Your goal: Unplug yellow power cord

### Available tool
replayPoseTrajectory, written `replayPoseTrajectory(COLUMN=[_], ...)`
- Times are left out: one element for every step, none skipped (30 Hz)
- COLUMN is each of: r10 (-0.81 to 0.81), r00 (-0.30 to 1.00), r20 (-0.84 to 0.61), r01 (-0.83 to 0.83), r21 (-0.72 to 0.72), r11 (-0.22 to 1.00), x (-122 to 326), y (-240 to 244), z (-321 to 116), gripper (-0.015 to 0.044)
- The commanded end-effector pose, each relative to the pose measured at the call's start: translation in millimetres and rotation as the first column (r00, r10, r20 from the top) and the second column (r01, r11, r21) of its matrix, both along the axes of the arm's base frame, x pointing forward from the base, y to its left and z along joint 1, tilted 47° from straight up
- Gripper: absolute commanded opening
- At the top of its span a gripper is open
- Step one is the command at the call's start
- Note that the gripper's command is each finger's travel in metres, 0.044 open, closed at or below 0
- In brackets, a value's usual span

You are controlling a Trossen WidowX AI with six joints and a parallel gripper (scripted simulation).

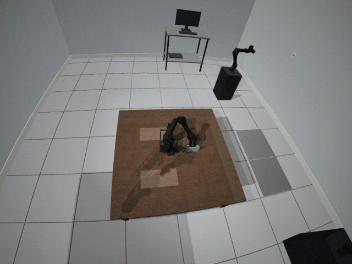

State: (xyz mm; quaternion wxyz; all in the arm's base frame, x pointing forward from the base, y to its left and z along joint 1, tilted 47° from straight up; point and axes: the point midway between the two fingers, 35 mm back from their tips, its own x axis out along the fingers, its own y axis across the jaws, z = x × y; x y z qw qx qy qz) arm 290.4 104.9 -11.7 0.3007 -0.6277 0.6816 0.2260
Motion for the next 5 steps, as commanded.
replayPoseTrajectory(r10=[-0.005, -0.005, -0.005, -0.005, -0.005], r00=[1.000, 1.000, 1.000, 1.000, 1.000], r20=[0.000, 0.000, 0.000, 0.000, 0.000], r01=[0.005, 0.005, 0.005, 0.005, 0.005], r21=[0.003, 0.003, 0.003, 0.003, 0.003], r11=[1.000, 1.000, 1.000, 1.000, 1.000], x=[-0.7, -0.7, -0.7, -0.7, -0.7], y=[0.9, 0.9, 0.9, 0.9, 0.9], z=[-0.2, -0.2, -0.2, -0.2, -0.2], gripper=[0.0440, 0.0440, 0.0440, 0.0440, 0.0440])
